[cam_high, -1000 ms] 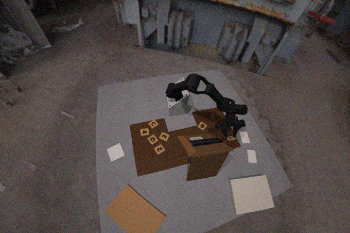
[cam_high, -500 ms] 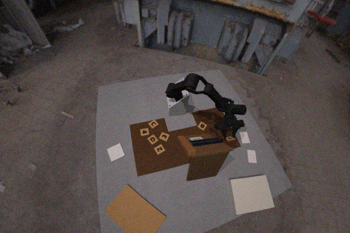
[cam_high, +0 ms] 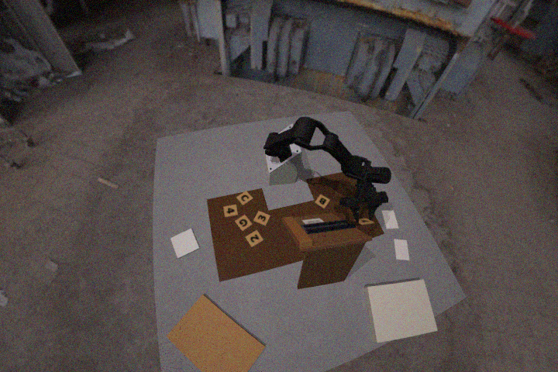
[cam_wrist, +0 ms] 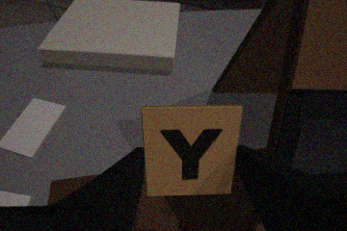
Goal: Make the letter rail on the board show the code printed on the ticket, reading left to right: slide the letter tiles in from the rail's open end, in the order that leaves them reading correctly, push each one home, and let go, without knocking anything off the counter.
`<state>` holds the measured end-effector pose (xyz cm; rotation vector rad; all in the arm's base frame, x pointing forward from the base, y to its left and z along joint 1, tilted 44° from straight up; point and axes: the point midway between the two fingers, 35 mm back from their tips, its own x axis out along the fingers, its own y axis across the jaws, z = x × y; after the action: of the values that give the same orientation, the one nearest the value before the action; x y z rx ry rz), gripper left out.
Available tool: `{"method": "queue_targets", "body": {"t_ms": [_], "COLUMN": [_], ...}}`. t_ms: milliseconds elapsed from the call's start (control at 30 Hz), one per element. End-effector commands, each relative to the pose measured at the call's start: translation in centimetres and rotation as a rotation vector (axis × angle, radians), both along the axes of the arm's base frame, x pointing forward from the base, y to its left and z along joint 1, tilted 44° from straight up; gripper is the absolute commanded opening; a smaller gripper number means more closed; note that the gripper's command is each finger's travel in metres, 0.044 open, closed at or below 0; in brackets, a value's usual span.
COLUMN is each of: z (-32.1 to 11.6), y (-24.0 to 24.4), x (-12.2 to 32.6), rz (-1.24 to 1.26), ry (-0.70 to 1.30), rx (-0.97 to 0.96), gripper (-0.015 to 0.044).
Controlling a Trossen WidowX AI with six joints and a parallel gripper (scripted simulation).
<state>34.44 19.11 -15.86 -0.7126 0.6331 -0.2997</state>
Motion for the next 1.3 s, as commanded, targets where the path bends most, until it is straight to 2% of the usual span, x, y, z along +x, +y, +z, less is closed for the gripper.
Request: {"method": "queue_targets", "body": {"t_ms": [0, 1267], "z": [0.6, 1.9], "y": [0.1, -1.3], "x": [0.2, 0.2], "rz": [0.004, 0.004], "ry": [-0.005, -0.005], "rx": [0.008, 0.007], "gripper": [0.0000, 0.0000]}}
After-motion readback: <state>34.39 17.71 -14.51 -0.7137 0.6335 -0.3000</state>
